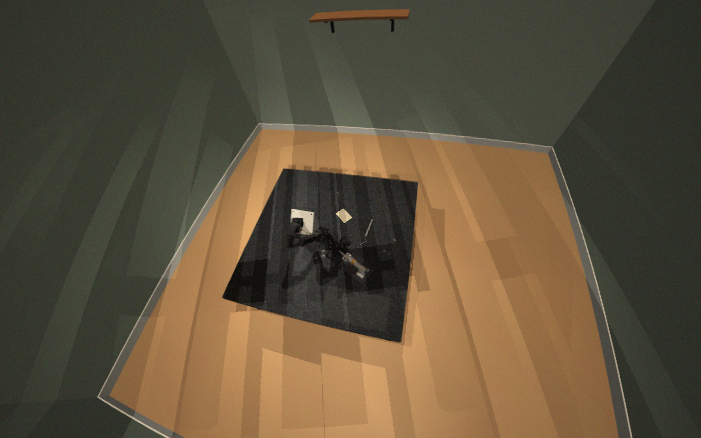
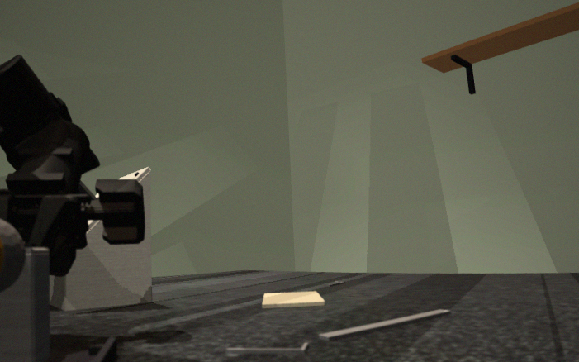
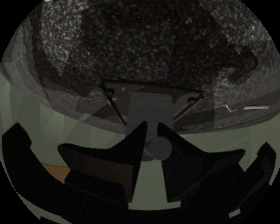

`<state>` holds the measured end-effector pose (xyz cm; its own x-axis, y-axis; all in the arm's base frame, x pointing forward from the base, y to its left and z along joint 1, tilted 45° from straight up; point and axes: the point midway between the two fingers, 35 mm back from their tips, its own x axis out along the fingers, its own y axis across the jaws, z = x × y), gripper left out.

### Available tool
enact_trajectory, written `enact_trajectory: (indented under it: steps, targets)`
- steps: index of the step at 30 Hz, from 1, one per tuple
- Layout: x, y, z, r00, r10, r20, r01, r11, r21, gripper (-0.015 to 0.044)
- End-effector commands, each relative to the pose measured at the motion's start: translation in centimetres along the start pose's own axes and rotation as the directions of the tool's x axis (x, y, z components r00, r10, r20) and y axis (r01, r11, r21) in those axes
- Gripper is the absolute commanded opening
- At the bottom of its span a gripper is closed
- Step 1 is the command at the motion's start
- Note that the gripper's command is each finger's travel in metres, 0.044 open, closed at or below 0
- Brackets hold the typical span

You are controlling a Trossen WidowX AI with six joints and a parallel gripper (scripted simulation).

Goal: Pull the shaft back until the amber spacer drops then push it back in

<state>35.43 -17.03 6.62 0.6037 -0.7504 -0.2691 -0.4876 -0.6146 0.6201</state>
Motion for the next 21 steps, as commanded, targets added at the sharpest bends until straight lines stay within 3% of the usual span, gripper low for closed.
enact_trajectory:
  steps: [1,21]
  targets:
    - [-0.24,0.01,0.22,1.000,-0.001,-0.001,0.001,1.000,-0.005,0.0000]
    - [-1.12,0.01,1.12,1.000,-0.002,0.000,0.002,1.000,-0.006,0.0000]
